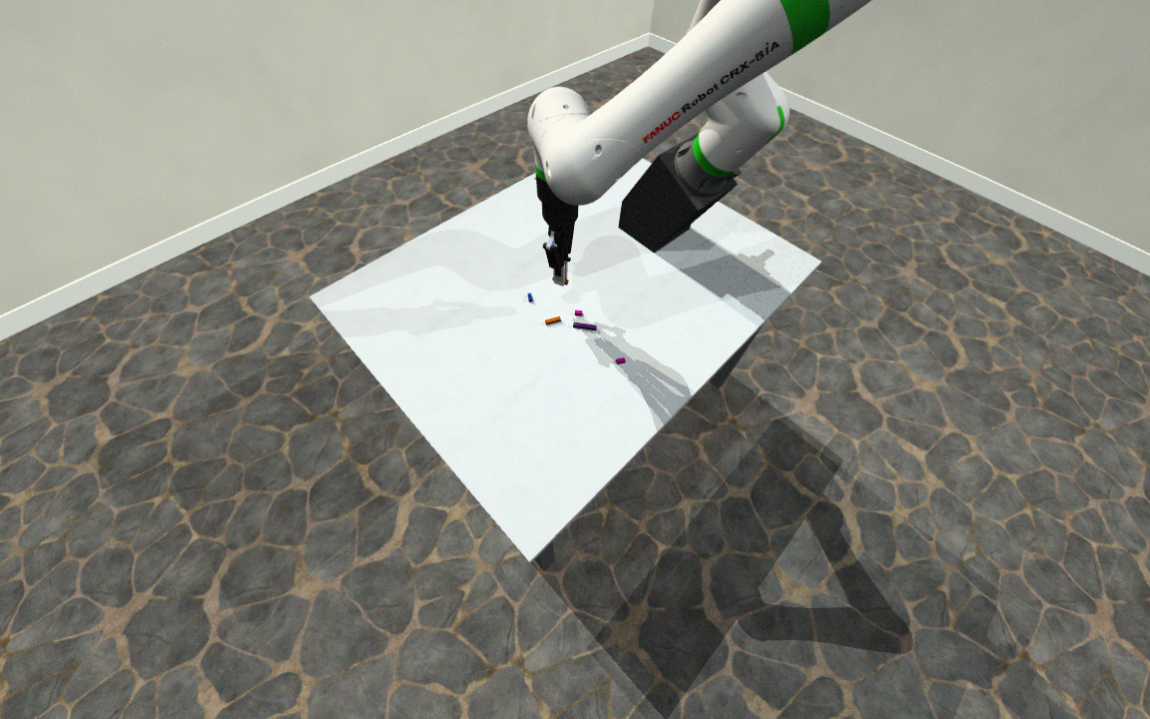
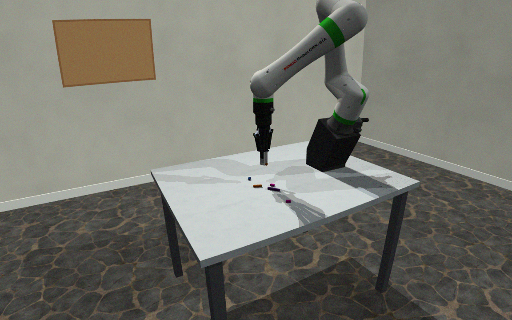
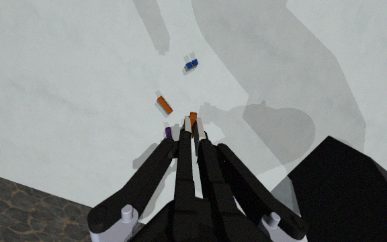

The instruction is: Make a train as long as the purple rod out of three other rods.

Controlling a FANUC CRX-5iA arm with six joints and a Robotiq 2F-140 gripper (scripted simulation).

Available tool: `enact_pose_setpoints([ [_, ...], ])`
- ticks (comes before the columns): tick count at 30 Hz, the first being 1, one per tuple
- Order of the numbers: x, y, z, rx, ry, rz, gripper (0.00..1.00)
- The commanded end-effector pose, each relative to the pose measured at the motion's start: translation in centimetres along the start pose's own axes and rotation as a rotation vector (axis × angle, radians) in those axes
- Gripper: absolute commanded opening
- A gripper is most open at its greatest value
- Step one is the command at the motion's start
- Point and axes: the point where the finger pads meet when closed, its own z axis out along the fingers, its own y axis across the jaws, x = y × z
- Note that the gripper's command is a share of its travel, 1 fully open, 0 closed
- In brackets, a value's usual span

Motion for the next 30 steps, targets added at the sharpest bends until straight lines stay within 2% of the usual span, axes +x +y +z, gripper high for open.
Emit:
enact_pose_setpoints([
  [1,0.0,0.0,-0.1,0.000,0.000,0.000,0.03],
  [11,0.3,-0.2,-0.1,0.001,0.000,0.036,0.03],
  [14,1.4,-0.9,-0.1,0.001,0.000,0.210,0.03],
  [22,3.4,-1.9,-0.2,0.001,0.000,0.502,0.03],
  [24,3.4,-1.9,-0.2,0.001,0.000,0.502,0.03],
  [25,4.1,-2.3,-0.2,0.001,0.000,0.608,0.03],
  [30,5.3,-2.9,-0.1,0.001,0.000,0.776,0.03],
])
